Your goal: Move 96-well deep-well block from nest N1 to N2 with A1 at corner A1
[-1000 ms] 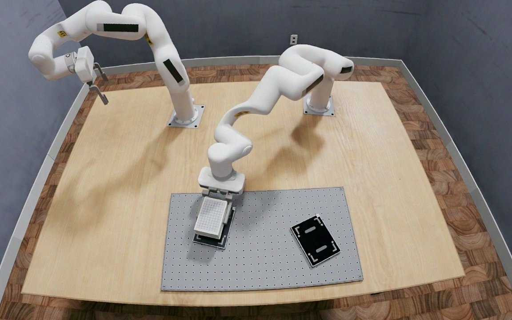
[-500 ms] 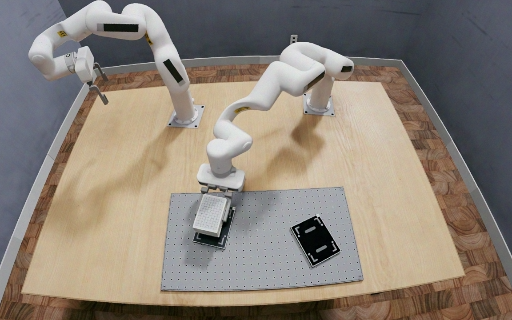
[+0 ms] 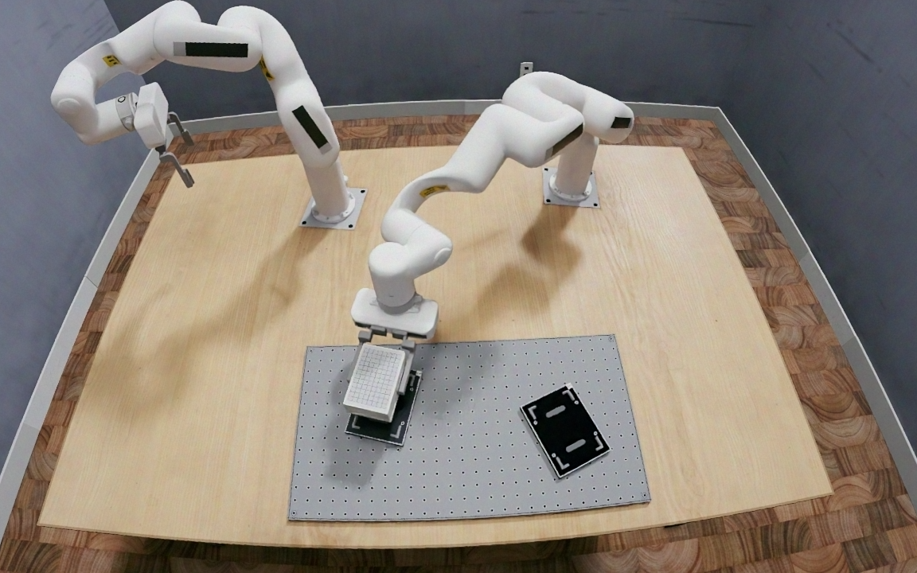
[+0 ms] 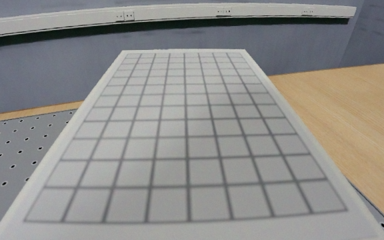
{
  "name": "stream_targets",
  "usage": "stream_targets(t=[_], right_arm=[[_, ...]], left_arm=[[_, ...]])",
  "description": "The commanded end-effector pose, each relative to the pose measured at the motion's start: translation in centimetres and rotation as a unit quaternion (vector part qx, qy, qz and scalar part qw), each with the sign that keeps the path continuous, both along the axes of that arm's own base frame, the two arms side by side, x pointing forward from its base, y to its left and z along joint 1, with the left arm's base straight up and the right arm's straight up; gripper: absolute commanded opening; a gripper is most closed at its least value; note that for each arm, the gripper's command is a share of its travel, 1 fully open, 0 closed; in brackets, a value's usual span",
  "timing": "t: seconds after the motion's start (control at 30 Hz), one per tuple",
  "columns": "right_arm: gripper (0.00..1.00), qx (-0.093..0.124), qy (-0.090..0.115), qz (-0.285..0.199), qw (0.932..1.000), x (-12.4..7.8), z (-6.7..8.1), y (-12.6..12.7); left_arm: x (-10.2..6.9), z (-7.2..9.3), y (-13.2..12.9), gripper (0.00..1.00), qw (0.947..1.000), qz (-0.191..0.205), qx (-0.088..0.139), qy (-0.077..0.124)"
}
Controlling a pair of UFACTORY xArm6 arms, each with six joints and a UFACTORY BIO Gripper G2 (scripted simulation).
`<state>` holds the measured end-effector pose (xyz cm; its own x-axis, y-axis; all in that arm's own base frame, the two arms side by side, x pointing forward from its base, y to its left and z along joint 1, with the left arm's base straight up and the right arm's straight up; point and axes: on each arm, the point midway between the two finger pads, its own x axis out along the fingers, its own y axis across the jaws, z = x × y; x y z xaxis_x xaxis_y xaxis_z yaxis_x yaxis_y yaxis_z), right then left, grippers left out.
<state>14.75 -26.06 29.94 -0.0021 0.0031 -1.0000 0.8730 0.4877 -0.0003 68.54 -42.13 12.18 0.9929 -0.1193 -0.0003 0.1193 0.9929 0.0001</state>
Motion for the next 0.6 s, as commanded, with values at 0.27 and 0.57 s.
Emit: stream_targets(t=[0.27,0.57], right_arm=[[1.00,-0.001,-0.001,0.000,1.0000,0.0,0.1,0.0],[1.00,-0.001,-0.001,0.000,1.0000,0.0,0.1,0.0]], left_arm=[[0.1,0.4,0.6,0.00,0.9994,0.033,-0.002,-0.002],[0.4,0.4,3.6,0.00,0.9832,0.182,-0.002,-0.002]])
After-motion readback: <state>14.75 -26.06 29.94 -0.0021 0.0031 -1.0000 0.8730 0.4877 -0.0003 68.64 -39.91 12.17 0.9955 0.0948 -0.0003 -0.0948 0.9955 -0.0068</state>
